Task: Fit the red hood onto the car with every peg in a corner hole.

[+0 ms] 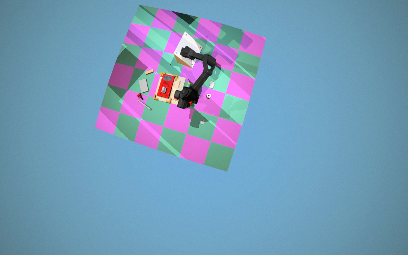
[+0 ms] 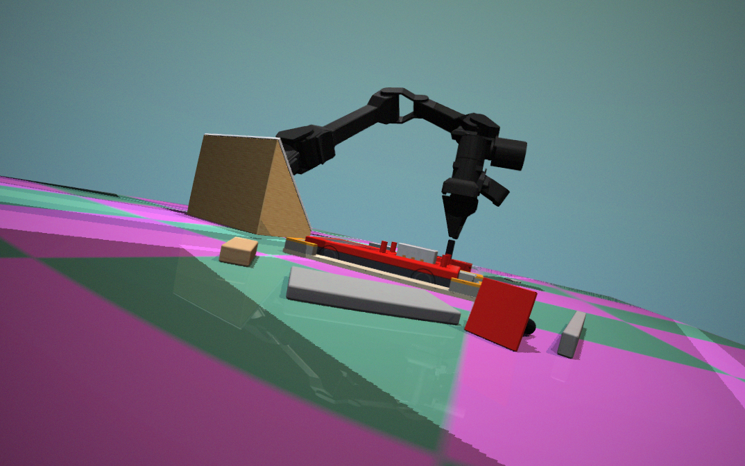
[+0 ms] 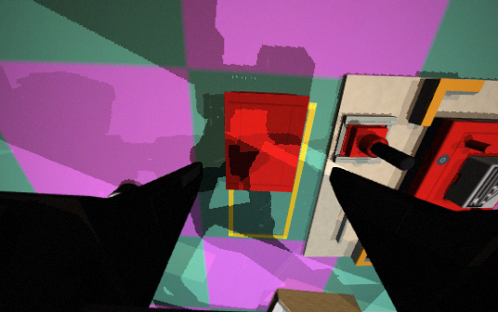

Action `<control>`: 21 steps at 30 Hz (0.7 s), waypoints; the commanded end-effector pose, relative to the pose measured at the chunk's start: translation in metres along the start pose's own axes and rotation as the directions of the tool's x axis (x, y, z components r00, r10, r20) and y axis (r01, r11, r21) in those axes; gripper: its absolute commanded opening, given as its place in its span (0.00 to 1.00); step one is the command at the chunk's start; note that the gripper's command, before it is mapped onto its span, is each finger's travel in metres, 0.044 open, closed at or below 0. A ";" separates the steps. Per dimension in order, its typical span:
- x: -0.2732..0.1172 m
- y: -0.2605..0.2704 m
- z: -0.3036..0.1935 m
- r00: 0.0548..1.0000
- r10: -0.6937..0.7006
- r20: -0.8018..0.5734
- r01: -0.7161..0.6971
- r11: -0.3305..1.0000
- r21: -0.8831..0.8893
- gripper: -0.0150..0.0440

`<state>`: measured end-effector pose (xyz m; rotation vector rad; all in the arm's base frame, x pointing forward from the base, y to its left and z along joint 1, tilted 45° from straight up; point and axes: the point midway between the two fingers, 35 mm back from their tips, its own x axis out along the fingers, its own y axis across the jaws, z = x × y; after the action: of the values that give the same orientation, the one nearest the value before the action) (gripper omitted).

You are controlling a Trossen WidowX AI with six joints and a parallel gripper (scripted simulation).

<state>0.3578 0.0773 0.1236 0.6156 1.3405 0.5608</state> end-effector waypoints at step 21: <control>0.018 -0.001 0.000 1.000 0.002 0.001 -0.002 1.000 0.006 1.00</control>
<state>0.3604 0.0885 0.1132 0.6186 1.3392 0.5646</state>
